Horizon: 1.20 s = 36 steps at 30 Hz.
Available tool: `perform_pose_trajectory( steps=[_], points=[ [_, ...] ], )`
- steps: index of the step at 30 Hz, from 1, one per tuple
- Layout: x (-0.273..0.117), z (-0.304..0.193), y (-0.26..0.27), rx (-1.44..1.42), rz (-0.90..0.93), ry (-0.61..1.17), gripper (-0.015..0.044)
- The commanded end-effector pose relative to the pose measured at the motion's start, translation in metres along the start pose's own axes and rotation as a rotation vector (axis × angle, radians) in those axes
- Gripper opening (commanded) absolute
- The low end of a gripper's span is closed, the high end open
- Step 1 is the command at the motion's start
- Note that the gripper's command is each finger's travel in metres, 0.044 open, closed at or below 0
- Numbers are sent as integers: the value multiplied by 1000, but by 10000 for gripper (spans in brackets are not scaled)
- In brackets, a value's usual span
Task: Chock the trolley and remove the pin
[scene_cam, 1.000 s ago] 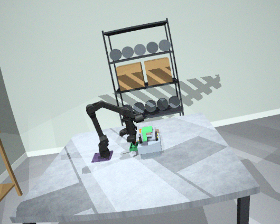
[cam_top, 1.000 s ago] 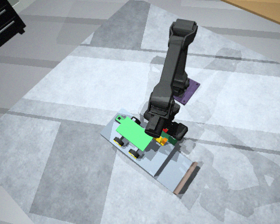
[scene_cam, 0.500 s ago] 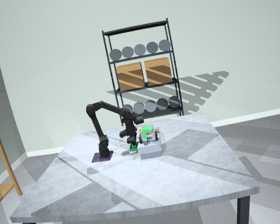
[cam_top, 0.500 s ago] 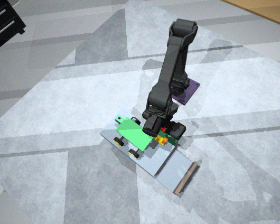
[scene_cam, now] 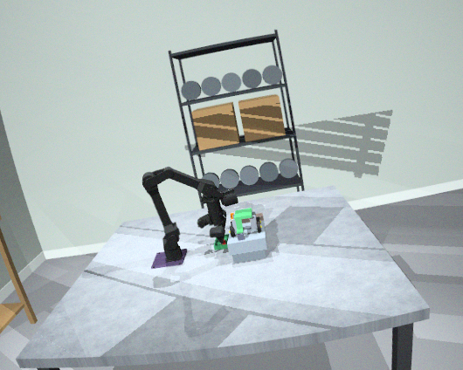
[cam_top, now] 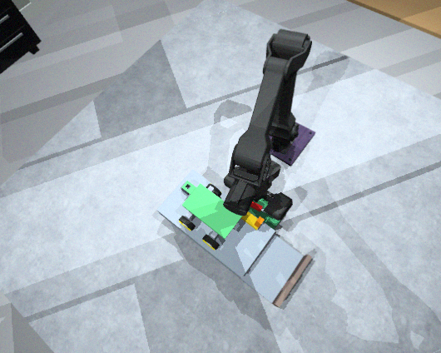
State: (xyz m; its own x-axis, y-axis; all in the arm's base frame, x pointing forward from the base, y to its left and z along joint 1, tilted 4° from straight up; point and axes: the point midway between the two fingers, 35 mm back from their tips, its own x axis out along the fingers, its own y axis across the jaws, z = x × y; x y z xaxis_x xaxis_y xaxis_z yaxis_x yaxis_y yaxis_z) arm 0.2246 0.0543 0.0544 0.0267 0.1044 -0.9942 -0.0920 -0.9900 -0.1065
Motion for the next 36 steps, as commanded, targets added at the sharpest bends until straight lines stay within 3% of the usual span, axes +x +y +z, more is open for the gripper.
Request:
perform_pose_trajectory(
  steps=[1,10,14,30,36],
  points=[
    [0,0,0,0,-1,0,340],
    [-23,1,-4,-4,-2,-1,340],
    [-32,0,-5,-4,-2,-1,440],
    [-84,1,-14,-4,-3,-1,440],
    [-85,0,-15,-9,-2,2,440]
  ],
)
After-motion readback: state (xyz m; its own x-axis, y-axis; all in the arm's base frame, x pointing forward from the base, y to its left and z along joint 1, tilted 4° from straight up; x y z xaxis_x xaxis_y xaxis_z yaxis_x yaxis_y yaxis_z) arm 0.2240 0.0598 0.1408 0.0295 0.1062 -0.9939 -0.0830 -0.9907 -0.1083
